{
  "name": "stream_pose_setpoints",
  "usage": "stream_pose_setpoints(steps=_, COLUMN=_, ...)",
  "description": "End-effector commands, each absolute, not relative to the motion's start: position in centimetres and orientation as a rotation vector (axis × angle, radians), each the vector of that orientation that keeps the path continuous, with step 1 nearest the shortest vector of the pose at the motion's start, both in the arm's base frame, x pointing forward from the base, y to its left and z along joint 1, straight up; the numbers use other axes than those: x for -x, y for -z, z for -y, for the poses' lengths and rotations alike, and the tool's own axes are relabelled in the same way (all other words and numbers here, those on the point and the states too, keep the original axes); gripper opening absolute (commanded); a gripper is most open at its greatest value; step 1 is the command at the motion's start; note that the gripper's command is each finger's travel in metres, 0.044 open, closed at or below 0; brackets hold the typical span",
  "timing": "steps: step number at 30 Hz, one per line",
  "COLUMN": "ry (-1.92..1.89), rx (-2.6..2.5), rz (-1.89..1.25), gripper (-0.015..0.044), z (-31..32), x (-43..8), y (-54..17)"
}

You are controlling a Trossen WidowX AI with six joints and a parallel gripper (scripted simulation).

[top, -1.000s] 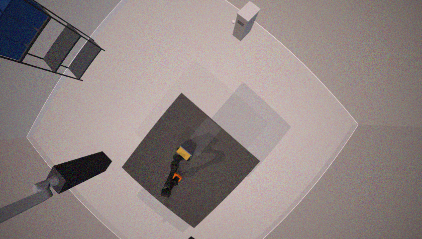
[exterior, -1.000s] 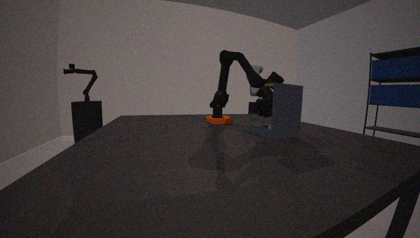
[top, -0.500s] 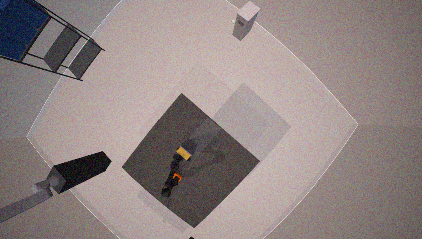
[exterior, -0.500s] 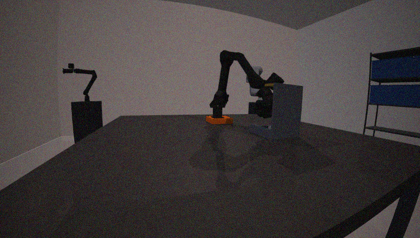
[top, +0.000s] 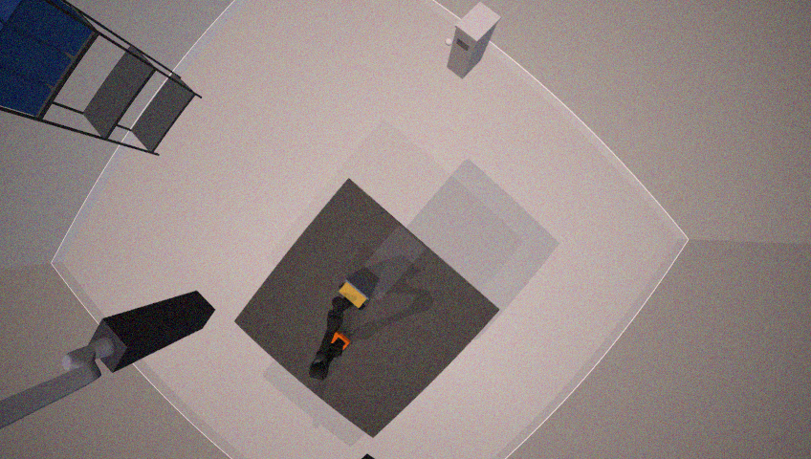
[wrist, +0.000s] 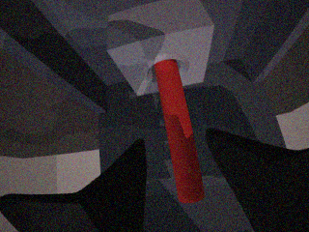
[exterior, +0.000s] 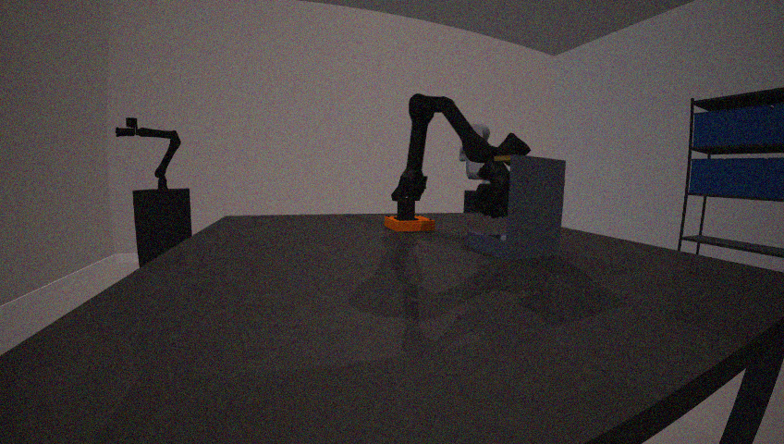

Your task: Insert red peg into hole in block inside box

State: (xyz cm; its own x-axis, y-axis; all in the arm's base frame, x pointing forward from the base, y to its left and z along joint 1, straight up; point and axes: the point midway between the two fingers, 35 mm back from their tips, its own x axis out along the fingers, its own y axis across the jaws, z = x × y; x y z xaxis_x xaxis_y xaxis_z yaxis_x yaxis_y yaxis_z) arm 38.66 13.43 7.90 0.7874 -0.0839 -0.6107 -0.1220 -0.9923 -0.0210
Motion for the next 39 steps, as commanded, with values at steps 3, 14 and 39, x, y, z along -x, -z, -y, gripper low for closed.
stream_pose_setpoints(steps=3, ry=-0.982, rx=2.911, rz=-0.172, gripper=0.0220, z=-13.5, x=-38.2, y=-9.3)
stream_pose_setpoints(steps=14, ry=-0.998, rx=2.912, rz=-0.173, gripper=0.0220, z=-13.6, x=-37.3, y=-11.0)
stream_pose_setpoints(steps=39, ry=-1.022, rx=2.915, rz=-0.165, gripper=0.0000, z=-13.7, x=-36.4, y=-12.1)
